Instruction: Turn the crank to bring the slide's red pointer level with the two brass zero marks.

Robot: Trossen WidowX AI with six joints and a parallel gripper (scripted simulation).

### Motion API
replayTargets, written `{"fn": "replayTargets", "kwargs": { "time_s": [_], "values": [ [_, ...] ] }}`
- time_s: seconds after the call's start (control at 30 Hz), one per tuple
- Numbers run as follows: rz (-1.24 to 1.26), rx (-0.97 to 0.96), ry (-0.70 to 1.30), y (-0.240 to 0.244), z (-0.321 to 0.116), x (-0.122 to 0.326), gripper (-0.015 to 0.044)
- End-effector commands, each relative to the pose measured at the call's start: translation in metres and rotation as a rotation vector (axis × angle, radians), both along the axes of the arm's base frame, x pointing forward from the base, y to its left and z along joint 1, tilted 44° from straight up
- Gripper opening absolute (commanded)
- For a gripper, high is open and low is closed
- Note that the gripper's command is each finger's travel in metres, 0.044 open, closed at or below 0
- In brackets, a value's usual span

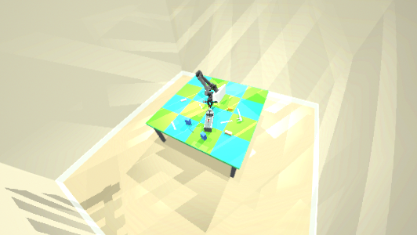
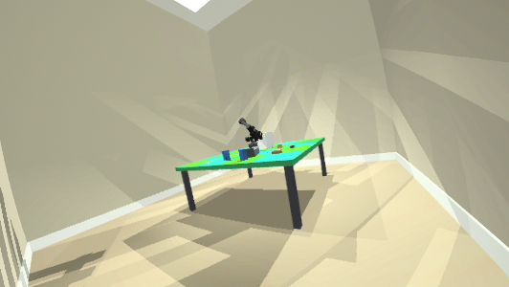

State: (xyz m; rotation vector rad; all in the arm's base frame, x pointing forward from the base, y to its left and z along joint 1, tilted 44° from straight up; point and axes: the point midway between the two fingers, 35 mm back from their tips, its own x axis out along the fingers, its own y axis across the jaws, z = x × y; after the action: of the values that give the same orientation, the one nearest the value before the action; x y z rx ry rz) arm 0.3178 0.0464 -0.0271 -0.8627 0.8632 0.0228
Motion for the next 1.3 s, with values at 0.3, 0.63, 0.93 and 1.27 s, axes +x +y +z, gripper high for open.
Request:
{"fn": "replayTargets", "kwargs": {
  "time_s": [0.3,0.63,0.93,1.27],
  "values": [
    [0.017,0.004,0.006,0.010,-0.007,-0.005,0.0000],
    [0.017,0.005,0.006,0.012,-0.009,-0.006,0.0000],
    [0.017,0.005,0.006,0.013,-0.011,-0.006,0.0000],
    [0.017,0.005,0.006,0.014,-0.014,-0.007,0.0000]
  ]
}}
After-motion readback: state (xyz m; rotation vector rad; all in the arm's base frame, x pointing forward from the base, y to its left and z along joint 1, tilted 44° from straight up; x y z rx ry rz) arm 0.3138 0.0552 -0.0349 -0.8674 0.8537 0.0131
